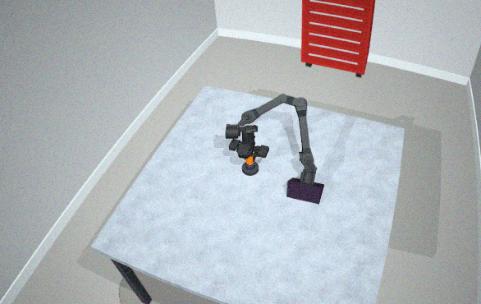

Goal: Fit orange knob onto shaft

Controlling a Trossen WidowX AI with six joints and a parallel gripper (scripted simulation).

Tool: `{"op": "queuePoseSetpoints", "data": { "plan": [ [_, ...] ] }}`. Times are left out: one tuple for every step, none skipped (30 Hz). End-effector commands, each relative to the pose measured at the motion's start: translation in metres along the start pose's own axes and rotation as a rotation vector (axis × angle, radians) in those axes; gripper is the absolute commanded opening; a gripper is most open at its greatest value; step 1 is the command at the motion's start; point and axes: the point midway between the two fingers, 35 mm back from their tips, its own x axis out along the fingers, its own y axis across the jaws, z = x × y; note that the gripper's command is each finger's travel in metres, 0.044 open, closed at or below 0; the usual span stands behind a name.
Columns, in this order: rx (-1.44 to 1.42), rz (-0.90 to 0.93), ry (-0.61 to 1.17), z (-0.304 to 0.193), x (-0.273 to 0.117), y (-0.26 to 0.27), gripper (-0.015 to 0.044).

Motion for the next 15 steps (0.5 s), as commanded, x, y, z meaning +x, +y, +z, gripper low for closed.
{"op": "queuePoseSetpoints", "data": {
  "plan": [
    [-0.002,-0.001,0.002,-0.0007,-0.0019,-0.0001,0.0000],
    [-0.002,-0.001,0.002,-0.0009,-0.0029,-0.0001,0.0000],
    [-0.002,-0.001,0.002,-0.0010,-0.0034,-0.0004,0.0000],
    [-0.002,-0.002,0.002,-0.0012,-0.0038,-0.0007,0.0000],
    [-0.011,-0.001,0.002,-0.0012,-0.0038,-0.0007,0.0000],
    [-0.027,-0.001,0.002,-0.0012,-0.0039,-0.0007,0.0000],
    [-0.049,-0.001,0.002,-0.0012,-0.0039,-0.0008,0.0000],
    [-0.078,-0.001,0.002,-0.0013,-0.0038,-0.0010,0.0000],
    [-0.117,-0.001,0.002,-0.0013,-0.0038,-0.0013,0.0000],
    [-0.153,-0.001,0.002,-0.0014,-0.0036,-0.0015,0.0000],
    [-0.183,-0.001,0.002,-0.0014,-0.0033,-0.0018,0.0000],
    [-0.204,-0.001,0.002,-0.0014,-0.0028,-0.0020,0.0000],
    [-0.211,-0.001,0.002,-0.0012,-0.0024,-0.0020,0.0000],
    [-0.211,-0.001,0.002,-0.0010,-0.0020,-0.0018,0.0000],
    [-0.211,-0.001,0.002,-0.0007,-0.0018,-0.0017,0.0000]
  ]
}}
